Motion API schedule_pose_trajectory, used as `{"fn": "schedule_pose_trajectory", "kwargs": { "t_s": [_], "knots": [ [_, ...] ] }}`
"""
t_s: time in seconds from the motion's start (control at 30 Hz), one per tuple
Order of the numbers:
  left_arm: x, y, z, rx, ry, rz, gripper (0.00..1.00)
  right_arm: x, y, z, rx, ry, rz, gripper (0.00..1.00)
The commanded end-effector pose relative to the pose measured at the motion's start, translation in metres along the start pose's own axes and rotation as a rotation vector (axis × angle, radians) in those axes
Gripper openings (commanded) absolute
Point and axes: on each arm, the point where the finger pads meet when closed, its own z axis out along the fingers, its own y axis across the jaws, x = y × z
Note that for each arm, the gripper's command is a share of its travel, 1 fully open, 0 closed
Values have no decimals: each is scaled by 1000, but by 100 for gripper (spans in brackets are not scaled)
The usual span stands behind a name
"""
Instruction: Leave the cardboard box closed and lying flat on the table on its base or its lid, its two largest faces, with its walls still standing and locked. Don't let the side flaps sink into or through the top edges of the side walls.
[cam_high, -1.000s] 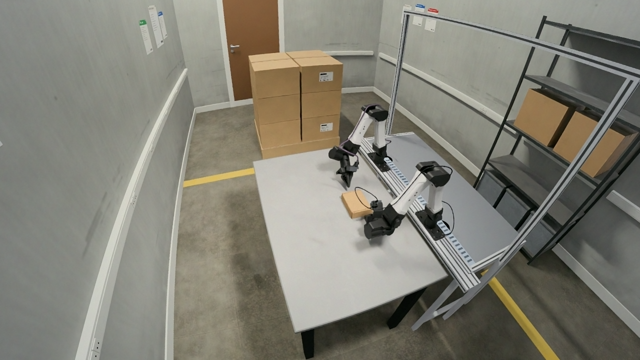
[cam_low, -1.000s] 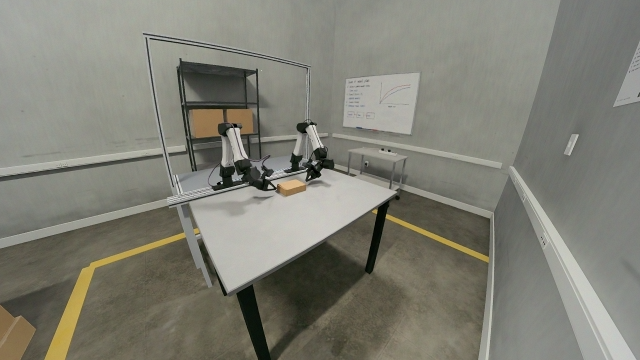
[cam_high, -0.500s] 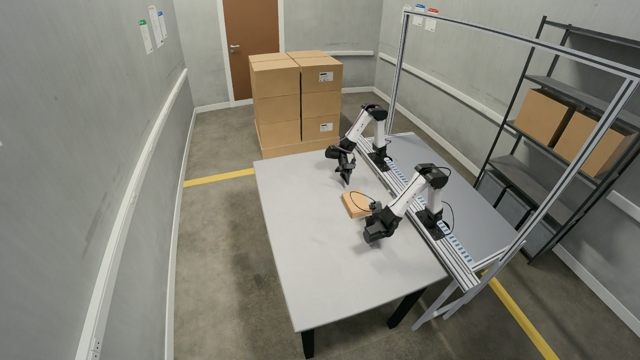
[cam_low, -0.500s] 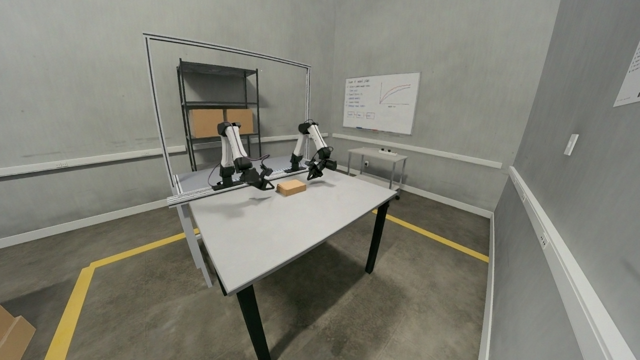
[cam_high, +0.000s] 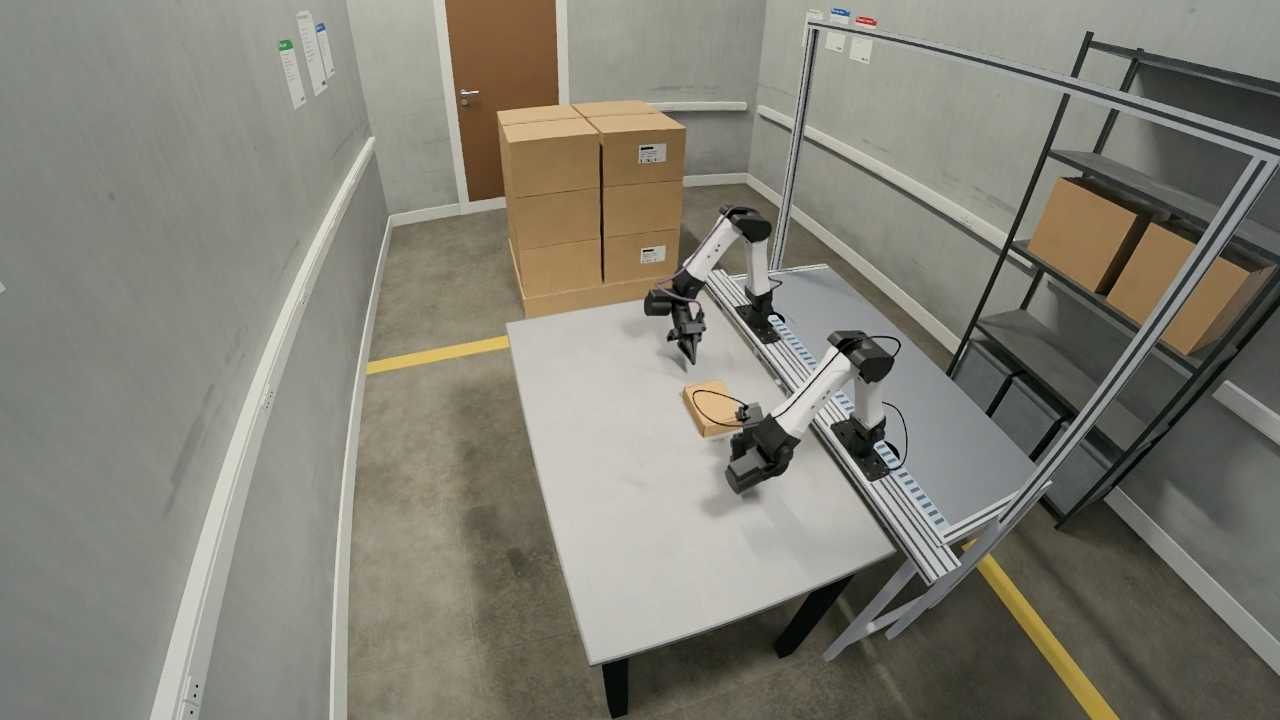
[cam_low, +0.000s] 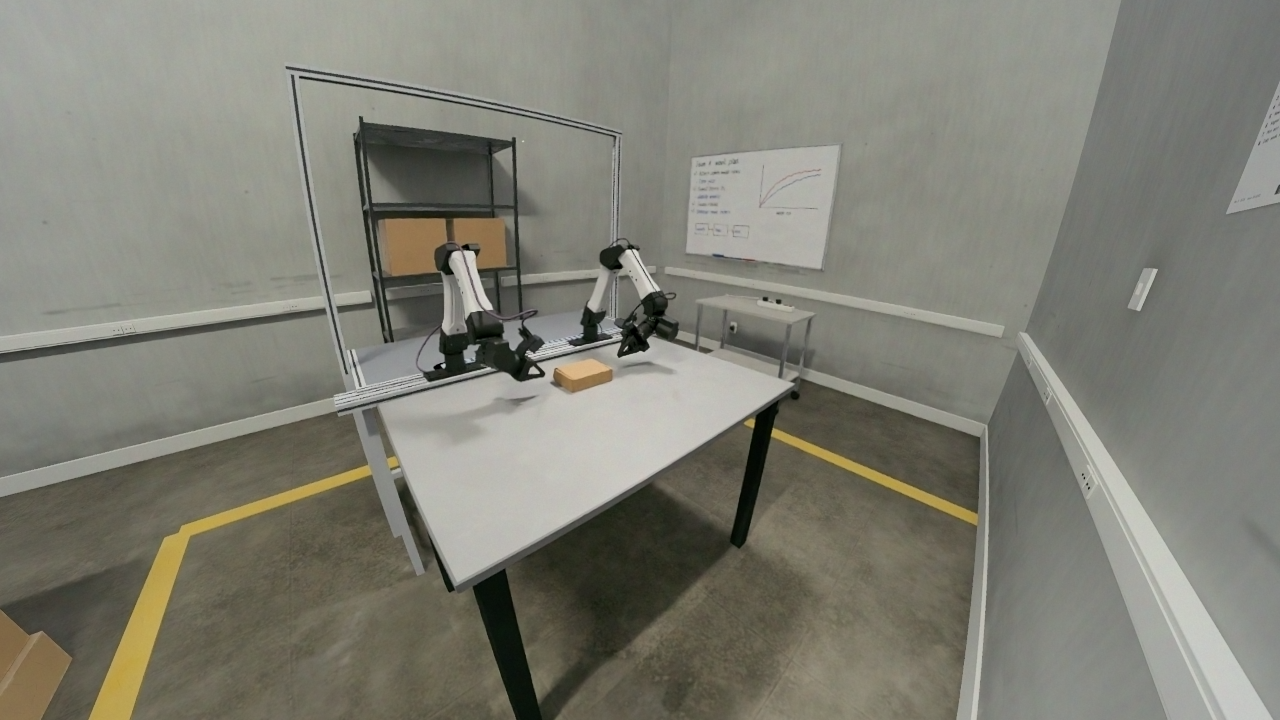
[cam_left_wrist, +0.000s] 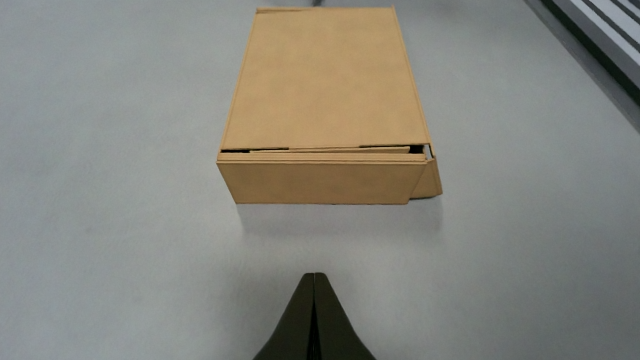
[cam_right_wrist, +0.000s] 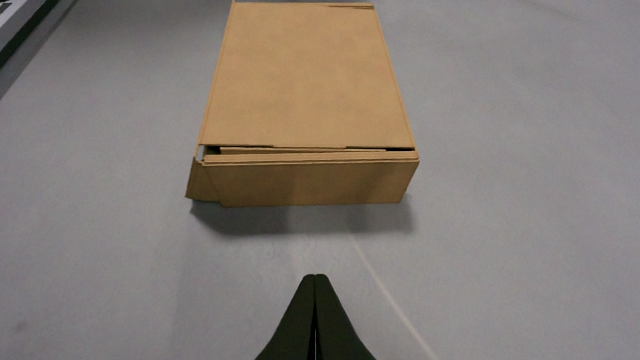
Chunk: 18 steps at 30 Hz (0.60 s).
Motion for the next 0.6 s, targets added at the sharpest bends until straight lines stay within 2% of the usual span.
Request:
{"fn": "schedule_pose_trajectory", "kwargs": {
  "t_s": [0.0, 0.43, 0.57],
  "knots": [
    [-10, -14, -12, 3, 22, -60, 1, -13, -2, -19, 21, 25, 8, 1],
    [-52, -25, -66, -122, 128, -204, 1, -39, 12, -77, 122, 132, 200, 1],
    [-57, -30, -73, -135, 142, -235, 1, -43, 15, -86, 138, 148, 227, 1]
  ]
}}
